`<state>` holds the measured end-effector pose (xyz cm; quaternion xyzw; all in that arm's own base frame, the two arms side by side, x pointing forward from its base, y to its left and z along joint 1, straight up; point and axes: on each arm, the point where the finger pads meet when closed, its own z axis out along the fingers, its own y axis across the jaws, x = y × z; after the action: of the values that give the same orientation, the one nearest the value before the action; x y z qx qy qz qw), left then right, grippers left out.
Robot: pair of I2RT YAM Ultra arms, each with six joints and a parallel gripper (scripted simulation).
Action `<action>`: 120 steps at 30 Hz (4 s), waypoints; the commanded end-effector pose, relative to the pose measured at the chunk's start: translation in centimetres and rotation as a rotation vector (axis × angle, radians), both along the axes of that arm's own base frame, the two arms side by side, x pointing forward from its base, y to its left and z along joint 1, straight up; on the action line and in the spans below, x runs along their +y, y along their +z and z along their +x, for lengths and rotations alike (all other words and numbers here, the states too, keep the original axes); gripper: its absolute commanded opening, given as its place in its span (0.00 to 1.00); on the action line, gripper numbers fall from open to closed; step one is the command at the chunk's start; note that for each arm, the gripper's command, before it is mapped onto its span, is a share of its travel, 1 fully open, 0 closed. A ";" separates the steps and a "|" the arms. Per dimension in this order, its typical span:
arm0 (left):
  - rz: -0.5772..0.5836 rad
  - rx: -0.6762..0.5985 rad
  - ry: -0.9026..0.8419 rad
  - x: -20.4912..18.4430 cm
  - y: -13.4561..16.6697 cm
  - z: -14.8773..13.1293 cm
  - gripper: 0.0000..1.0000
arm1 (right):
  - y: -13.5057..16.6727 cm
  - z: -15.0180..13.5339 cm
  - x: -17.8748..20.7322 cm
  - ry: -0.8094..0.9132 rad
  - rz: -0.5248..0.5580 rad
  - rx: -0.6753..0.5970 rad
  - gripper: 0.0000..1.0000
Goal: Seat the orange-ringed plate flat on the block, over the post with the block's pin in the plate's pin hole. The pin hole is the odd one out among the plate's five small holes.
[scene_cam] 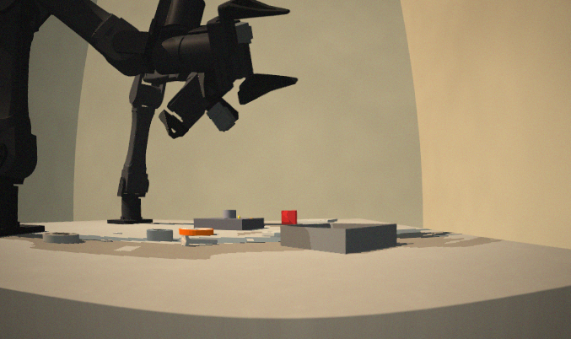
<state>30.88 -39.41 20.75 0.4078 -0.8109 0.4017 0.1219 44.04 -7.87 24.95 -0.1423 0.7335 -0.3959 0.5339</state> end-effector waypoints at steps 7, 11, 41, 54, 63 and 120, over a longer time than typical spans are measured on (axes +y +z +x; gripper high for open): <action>-0.011 -0.012 0.000 -0.1 0.6 0.0 1.00 | 0.6 0.0 0.0 0.000 0.000 -0.015 1.00; -0.011 -0.012 0.000 -0.1 0.6 0.0 1.00 | 0.6 0.0 0.0 0.000 0.000 -0.015 1.00; 0.109 0.063 0.044 1.0 -2.4 1.2 0.80 | 4.6 0.1 1.9 0.084 0.156 -0.121 1.00; 0.463 0.288 0.101 4.2 -10.4 1.4 0.80 | 12.3 -3.2 6.7 0.304 0.677 -0.238 1.00; 0.592 0.362 0.113 5.2 -13.5 1.8 0.80 | 17.0 -6.5 8.1 0.386 0.848 -0.299 1.00; 0.574 0.355 0.108 3.3 -18.3 0.8 0.80 | 19.5 -6.7 8.4 0.421 0.775 -0.365 1.00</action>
<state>31.53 -36.16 1.47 0.5314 -0.8338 0.0804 0.1261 38.01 0.08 41.01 0.0018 0.7064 0.0031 0.7078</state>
